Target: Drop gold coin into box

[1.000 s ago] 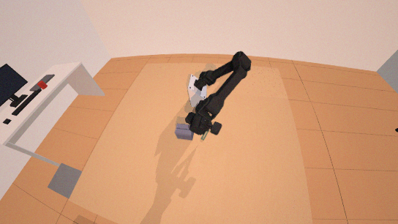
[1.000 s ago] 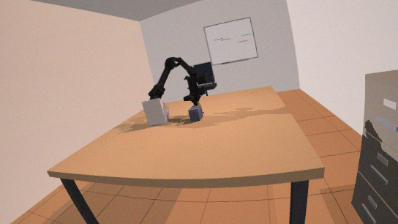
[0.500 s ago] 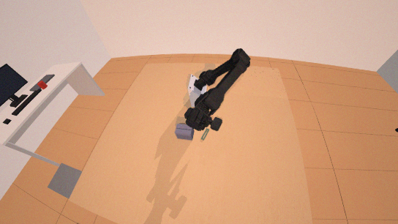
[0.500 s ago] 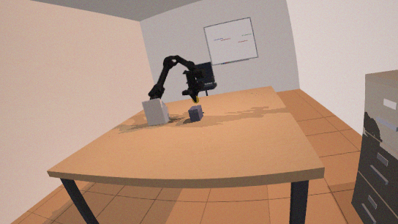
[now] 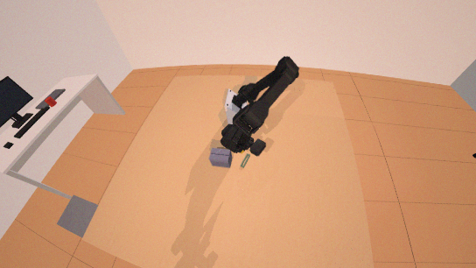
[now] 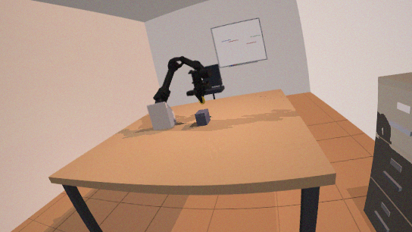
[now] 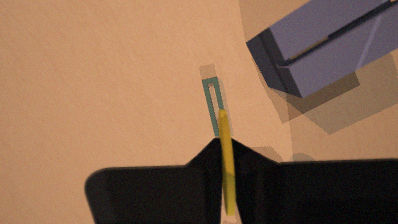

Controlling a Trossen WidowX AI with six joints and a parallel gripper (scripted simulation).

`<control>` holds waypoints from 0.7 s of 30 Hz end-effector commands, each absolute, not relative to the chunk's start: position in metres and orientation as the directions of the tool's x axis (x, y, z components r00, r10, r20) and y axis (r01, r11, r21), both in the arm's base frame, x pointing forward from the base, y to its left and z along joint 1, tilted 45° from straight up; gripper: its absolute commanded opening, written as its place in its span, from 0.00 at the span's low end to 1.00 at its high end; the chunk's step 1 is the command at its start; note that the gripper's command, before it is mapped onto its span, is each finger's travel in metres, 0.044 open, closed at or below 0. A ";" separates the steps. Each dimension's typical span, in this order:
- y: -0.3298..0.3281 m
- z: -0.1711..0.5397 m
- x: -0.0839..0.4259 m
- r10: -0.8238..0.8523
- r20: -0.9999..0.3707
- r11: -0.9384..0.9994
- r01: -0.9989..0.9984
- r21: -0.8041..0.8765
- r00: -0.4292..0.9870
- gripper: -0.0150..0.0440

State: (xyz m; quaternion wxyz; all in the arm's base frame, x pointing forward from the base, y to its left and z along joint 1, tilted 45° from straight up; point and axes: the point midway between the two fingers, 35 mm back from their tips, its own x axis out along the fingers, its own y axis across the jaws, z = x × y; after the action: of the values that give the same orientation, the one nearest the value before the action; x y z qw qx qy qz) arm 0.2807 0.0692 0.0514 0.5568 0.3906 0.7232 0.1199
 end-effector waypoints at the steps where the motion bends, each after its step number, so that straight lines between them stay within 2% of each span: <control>1: 0.068 0.054 0.281 0.696 -0.714 0.625 0.547 0.557 -0.069 0.25; 11: 0.068 0.055 0.280 0.696 -0.714 0.467 0.799 0.378 -0.069 0.25; 21: 0.069 0.055 0.279 0.696 -0.714 0.252 0.955 0.154 -0.069 0.25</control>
State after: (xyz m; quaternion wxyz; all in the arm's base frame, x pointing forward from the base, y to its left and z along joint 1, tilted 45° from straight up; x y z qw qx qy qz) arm 0.2794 0.0691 0.0536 0.3849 0.5619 0.7183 -0.1416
